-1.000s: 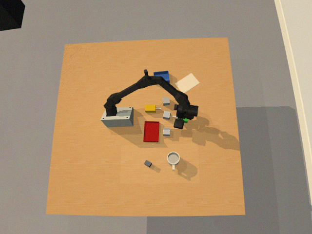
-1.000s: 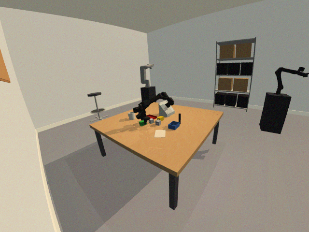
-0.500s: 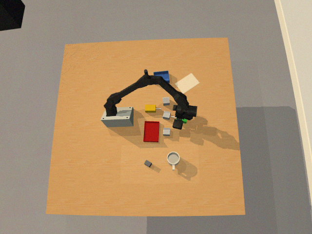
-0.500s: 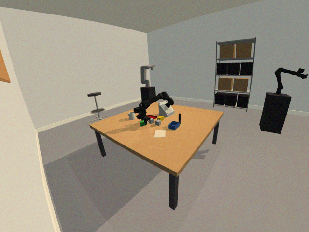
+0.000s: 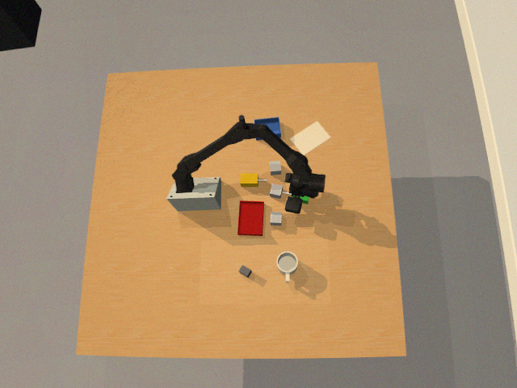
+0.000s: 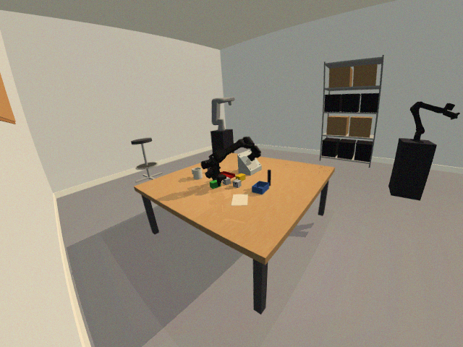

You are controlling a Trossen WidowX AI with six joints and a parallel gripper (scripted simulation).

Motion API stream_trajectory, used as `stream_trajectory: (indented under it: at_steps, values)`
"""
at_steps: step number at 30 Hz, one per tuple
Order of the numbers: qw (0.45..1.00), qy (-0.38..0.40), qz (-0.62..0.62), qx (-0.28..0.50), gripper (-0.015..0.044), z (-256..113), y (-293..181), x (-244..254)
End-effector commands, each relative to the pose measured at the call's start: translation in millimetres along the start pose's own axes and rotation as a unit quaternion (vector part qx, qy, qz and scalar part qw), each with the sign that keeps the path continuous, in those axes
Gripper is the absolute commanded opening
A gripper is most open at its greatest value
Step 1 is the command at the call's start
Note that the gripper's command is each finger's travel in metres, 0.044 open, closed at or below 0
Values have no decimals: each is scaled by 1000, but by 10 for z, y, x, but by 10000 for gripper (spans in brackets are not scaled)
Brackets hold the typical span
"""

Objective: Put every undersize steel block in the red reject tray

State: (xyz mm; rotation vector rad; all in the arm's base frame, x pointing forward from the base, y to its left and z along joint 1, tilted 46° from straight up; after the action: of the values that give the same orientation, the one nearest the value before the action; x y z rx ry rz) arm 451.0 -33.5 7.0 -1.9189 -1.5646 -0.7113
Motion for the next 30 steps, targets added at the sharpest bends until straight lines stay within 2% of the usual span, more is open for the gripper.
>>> stream_trajectory:
  at_steps: [1,30]
  values:
    - [1000,2,0,-2,0,-15,11,22]
    - [1000,2,1,-2,0,-17,-52,18]
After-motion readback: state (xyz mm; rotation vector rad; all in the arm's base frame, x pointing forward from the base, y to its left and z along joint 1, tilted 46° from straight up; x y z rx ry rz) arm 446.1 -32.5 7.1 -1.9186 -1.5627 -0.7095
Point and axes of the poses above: the point midway between the two fingers, 35 mm back from their tips, its own z axis out along the fingers, its own x axis across the jaws, y = z × x, the point moved 8 cm from there along -z, back along the fingers, and after that the axes turned 5 degrees about -z, right-handed, at the moved point
